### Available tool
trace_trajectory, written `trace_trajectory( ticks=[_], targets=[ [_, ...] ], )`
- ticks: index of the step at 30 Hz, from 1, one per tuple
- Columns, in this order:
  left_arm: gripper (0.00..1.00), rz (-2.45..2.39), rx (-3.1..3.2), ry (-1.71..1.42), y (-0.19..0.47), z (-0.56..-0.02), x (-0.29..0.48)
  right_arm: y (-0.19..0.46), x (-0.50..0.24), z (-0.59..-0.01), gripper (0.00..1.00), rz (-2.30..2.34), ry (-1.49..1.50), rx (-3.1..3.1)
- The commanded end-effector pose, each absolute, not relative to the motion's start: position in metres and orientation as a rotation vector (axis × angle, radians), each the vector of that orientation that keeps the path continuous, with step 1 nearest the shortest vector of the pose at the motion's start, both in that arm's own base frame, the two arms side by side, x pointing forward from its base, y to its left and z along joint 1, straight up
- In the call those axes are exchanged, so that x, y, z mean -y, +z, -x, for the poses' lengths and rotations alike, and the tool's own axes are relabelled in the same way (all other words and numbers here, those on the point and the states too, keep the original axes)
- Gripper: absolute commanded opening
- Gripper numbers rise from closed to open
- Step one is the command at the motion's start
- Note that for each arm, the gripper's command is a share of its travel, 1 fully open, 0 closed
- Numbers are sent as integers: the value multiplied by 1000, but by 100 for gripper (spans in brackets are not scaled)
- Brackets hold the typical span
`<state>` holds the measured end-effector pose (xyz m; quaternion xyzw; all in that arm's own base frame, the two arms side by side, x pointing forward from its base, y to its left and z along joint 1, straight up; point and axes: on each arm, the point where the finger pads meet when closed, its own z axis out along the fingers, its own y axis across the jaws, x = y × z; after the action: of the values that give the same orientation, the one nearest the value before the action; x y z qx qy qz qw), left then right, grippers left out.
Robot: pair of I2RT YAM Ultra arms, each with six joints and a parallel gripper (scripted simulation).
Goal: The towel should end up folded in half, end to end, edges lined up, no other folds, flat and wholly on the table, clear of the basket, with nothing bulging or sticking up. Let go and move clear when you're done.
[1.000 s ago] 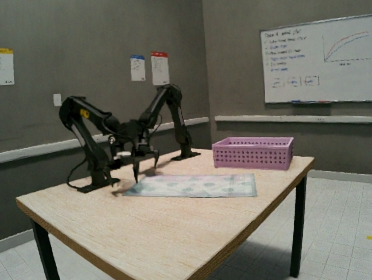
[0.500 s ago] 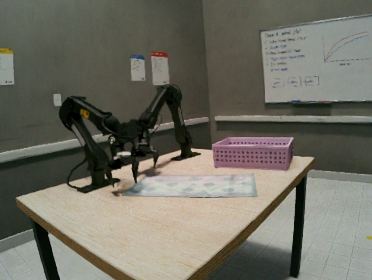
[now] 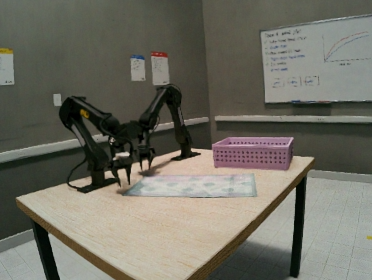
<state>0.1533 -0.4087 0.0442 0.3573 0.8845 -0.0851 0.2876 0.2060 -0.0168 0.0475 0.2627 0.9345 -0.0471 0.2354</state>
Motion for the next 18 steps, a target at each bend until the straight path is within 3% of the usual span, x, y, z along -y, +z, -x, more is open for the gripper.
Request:
trace_trajectory(
  ticks=[1,10,18],
  targets=[
    [34,-923,-2333,-278,61,-161,423,56,17,-217,34,-732,-112,-2511],
    [34,-949,-2361,-215,12,-153,407,13,17,-201,34,-720,-141,-2565],
    [34,-952,-2368,-242,11,-156,407,9,18,-202,34,-720,-140,-2563]
  ],
)
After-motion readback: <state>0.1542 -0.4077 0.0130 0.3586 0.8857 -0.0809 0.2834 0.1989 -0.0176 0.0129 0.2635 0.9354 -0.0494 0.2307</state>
